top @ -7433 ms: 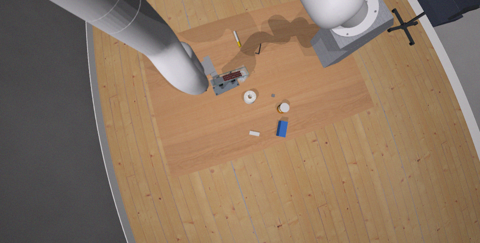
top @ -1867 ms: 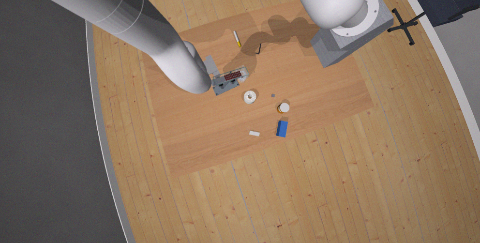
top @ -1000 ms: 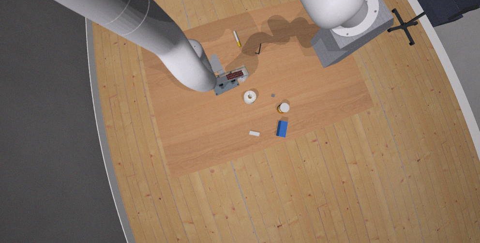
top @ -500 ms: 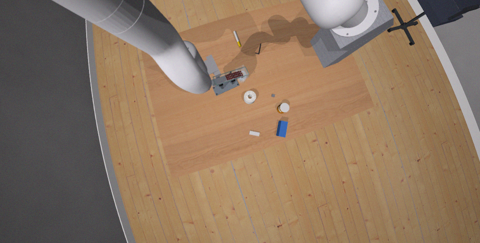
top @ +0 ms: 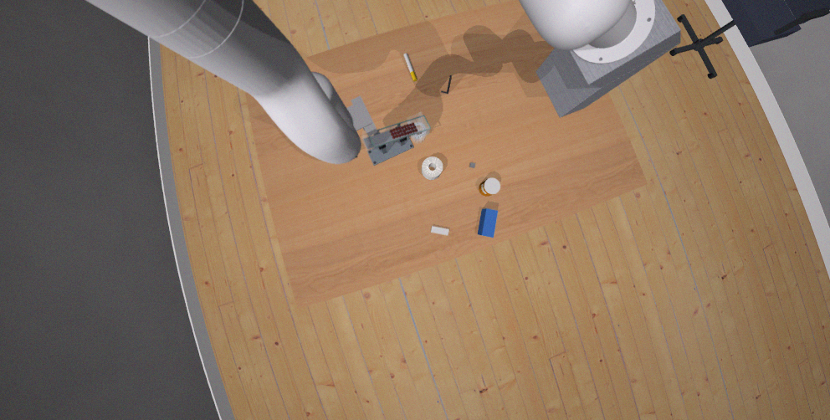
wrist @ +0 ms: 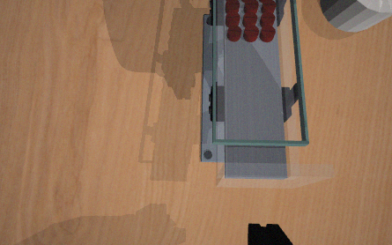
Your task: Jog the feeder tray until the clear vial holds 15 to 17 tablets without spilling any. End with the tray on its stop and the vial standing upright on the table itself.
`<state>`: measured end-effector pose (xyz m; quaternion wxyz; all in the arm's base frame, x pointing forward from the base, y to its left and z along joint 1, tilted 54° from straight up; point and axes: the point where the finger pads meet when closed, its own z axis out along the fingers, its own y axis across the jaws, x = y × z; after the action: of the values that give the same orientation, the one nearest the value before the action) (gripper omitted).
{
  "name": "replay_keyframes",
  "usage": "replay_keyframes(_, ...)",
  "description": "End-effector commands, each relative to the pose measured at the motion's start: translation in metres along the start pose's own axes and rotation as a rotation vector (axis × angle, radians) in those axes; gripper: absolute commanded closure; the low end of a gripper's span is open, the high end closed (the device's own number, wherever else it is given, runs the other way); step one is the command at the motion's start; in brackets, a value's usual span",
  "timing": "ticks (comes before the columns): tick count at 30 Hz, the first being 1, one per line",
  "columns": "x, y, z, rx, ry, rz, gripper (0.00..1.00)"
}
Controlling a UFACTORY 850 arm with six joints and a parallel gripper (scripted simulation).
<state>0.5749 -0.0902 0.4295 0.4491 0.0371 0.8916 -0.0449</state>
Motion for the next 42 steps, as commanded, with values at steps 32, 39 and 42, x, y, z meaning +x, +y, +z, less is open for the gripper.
replay_keyframes(32, 0.002, 0.0, 0.001, 0.0, -0.002, 0.0, 1.0)
replay_keyframes(39, 0.006, 0.0, 0.002, 0.0, -0.002, 0.0, 1.0)
replay_keyframes(42, 0.009, 0.0, 0.003, 0.0, -0.002, 0.0, 1.0)
